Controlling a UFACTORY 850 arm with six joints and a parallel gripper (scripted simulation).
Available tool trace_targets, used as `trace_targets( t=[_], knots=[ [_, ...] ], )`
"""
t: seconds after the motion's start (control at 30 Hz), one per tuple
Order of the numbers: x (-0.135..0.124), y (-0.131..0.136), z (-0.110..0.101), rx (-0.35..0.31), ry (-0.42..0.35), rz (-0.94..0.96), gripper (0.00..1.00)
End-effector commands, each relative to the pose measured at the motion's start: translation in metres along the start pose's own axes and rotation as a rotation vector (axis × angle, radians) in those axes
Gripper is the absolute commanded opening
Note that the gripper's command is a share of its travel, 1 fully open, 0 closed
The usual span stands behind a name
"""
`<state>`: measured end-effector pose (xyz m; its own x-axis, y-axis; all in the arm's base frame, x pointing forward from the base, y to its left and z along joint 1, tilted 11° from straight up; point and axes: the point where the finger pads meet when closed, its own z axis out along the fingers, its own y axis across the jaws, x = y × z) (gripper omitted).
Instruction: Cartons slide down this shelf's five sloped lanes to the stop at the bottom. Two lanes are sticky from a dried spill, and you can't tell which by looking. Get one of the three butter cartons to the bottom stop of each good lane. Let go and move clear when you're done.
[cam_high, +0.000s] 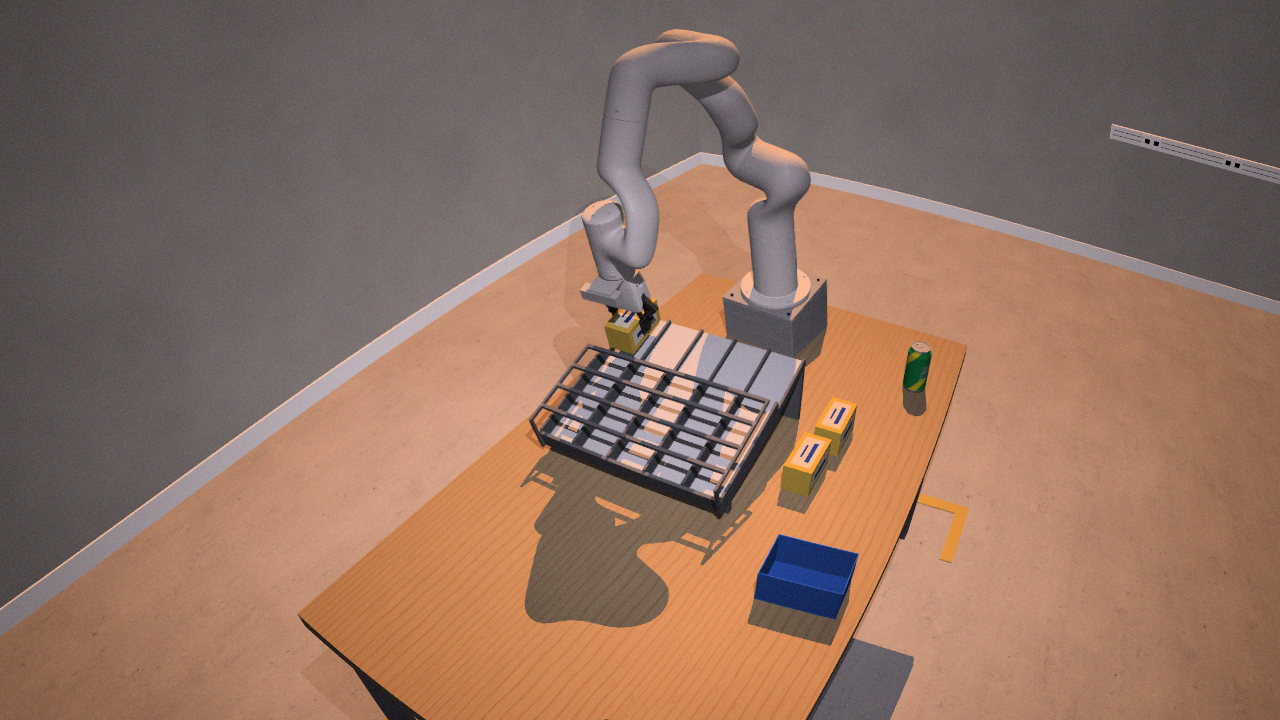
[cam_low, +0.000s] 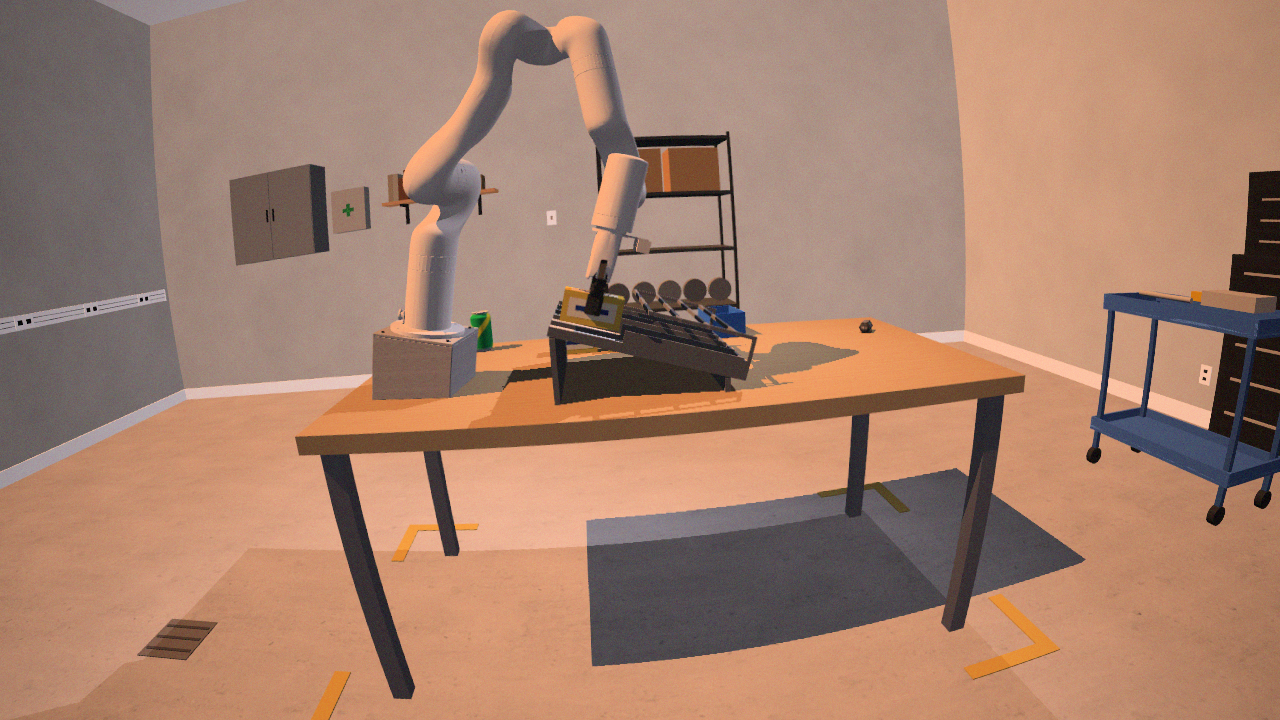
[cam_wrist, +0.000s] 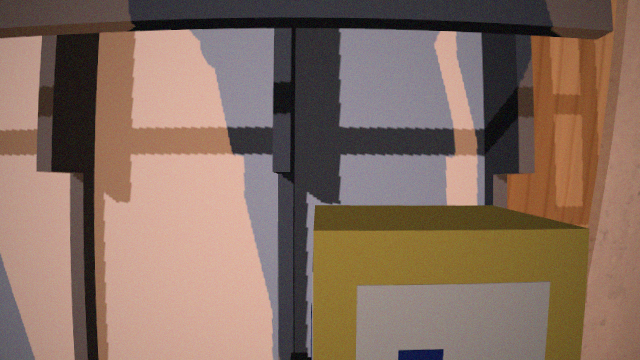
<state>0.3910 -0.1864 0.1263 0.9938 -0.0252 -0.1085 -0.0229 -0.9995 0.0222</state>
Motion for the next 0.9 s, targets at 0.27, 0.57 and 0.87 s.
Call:
trace_targets(
  t=[0.27, 0.57, 0.87],
  knots=[
    [0.0006, 0.0004, -0.0003, -0.001, 0.002, 0.000, 0.00],
    [0.0004, 0.0005, 0.0032, -0.001, 0.002, 0.000, 0.00],
    [0.0004, 0.0005, 0.0032, -0.001, 0.002, 0.000, 0.00]
  ],
)
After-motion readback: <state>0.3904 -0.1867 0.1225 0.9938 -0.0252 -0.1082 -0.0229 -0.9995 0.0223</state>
